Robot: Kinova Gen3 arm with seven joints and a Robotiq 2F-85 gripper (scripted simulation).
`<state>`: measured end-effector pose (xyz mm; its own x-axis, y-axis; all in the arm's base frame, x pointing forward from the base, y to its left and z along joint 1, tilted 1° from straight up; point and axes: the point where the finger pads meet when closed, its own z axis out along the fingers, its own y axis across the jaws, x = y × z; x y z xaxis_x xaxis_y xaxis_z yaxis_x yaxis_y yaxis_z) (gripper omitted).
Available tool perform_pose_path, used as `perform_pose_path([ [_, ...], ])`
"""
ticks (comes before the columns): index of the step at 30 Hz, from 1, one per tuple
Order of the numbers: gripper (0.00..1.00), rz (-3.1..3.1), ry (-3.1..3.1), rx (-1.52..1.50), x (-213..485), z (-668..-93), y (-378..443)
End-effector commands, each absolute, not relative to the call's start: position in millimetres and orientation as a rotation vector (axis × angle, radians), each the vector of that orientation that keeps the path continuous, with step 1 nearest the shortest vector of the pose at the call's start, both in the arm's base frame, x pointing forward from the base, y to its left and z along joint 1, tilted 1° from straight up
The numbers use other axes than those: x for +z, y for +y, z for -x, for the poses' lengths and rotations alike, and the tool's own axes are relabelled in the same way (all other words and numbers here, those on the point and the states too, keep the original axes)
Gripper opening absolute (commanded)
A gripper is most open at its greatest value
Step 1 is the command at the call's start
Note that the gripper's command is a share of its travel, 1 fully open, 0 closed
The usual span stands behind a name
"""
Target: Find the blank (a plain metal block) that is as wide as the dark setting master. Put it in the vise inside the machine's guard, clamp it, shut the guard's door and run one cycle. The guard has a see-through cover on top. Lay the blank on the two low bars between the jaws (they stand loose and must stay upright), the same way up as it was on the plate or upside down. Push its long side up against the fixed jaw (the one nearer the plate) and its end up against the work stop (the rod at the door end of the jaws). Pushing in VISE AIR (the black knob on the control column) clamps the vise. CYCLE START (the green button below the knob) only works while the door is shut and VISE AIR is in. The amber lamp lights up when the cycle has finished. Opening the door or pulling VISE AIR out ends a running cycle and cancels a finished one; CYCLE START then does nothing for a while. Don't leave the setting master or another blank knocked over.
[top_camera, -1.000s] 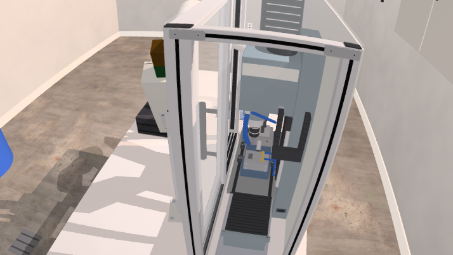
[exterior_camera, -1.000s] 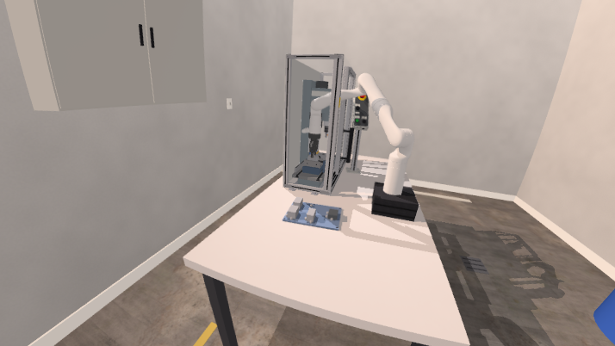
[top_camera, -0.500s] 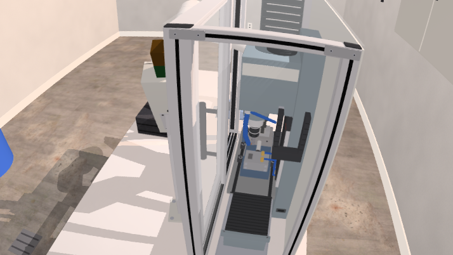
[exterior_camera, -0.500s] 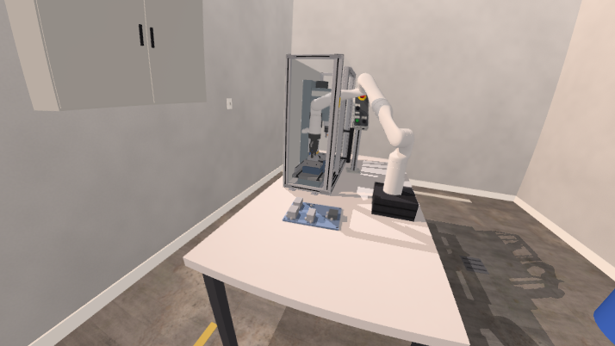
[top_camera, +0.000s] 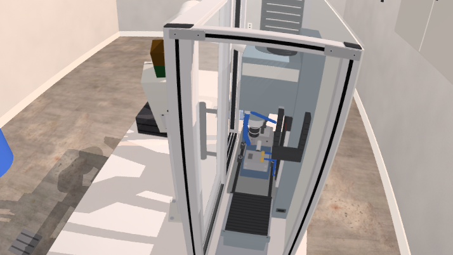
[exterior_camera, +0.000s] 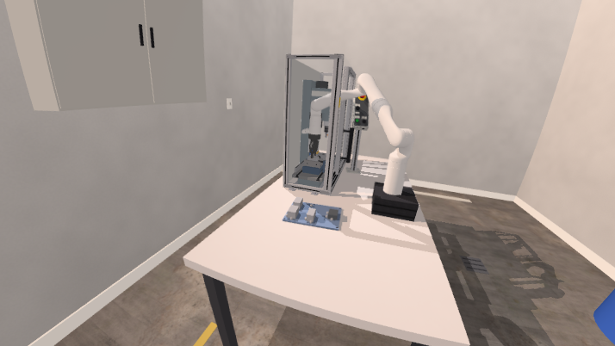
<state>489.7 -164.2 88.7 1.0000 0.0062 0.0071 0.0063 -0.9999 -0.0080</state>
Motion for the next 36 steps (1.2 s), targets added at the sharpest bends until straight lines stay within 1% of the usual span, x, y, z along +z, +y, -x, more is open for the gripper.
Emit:
perform_pose_path([
  [1, 0.1, 3.135, -0.01, -0.014, 89.6, -490.2, -164.4],
  [36, 0.1, 3.134, -0.01, -0.014, 89.6, -489.6, -160.7],
])
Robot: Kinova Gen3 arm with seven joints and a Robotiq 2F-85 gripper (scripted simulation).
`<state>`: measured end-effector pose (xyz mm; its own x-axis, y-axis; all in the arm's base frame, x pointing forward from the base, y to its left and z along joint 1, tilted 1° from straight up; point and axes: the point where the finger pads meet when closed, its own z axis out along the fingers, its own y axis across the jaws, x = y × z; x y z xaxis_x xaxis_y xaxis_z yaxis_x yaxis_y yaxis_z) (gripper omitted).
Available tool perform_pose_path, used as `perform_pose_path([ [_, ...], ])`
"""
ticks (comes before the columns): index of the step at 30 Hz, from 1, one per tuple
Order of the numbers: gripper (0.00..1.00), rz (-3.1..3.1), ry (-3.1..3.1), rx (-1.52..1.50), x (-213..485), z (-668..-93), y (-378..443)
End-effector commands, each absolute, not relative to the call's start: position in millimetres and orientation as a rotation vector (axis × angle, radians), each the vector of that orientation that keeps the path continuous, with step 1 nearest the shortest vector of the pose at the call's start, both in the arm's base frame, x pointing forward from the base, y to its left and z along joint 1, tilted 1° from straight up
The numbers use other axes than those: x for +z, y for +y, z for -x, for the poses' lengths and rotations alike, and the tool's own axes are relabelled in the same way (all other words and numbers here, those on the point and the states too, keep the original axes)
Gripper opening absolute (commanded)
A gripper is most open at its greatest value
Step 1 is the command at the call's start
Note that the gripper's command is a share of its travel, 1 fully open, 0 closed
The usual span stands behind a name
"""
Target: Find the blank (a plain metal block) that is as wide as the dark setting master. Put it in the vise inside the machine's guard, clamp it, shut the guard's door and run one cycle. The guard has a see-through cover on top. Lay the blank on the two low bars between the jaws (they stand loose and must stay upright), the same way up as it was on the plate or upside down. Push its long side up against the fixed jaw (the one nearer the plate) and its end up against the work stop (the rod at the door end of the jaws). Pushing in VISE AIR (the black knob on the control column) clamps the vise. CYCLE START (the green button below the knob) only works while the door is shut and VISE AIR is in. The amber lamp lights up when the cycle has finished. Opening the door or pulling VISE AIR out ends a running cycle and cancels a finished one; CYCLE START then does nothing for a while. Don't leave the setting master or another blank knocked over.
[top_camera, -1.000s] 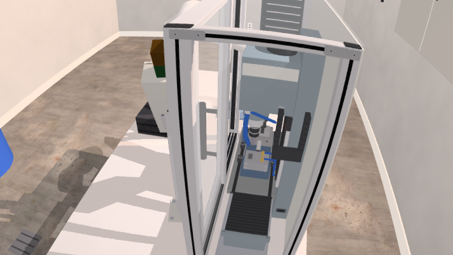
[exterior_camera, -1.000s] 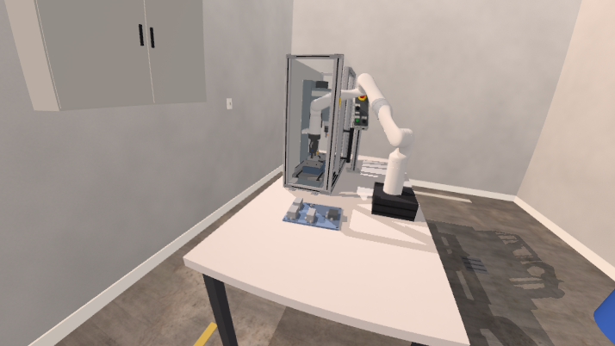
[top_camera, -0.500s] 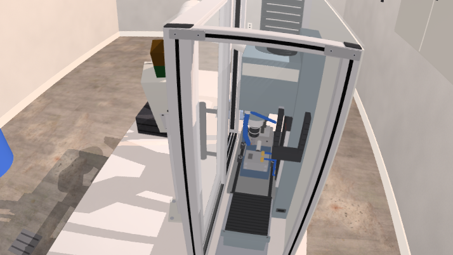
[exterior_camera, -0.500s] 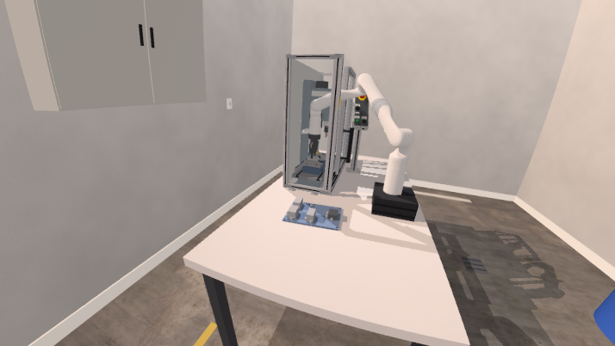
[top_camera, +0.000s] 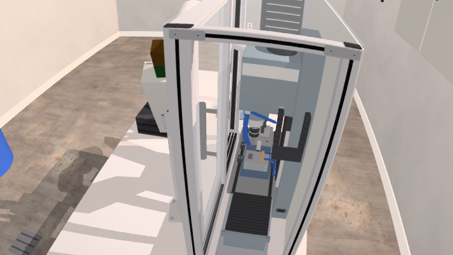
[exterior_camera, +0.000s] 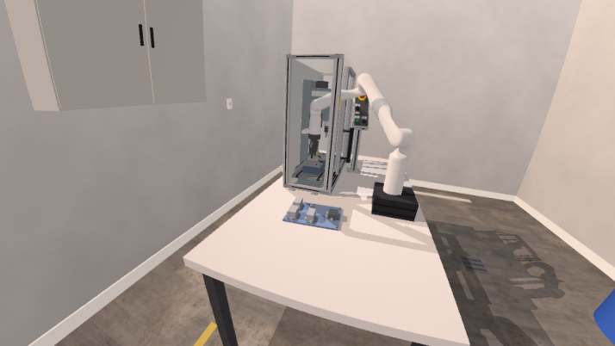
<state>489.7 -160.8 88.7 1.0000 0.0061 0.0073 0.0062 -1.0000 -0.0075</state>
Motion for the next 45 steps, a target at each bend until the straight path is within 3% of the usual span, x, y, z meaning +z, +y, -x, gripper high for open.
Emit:
perform_pose_path([
  [1, 0.1, 3.134, -0.01, -0.014, 89.6, -489.0, -160.7],
  [33, 0.1, 3.134, -0.01, -0.014, 89.5, -484.2, -160.5],
  [34, 1.0, 3.134, -0.01, -0.014, 89.5, -484.2, -160.5],
  [45, 1.0, 3.134, -0.01, -0.014, 89.5, -484.2, -160.5],
])
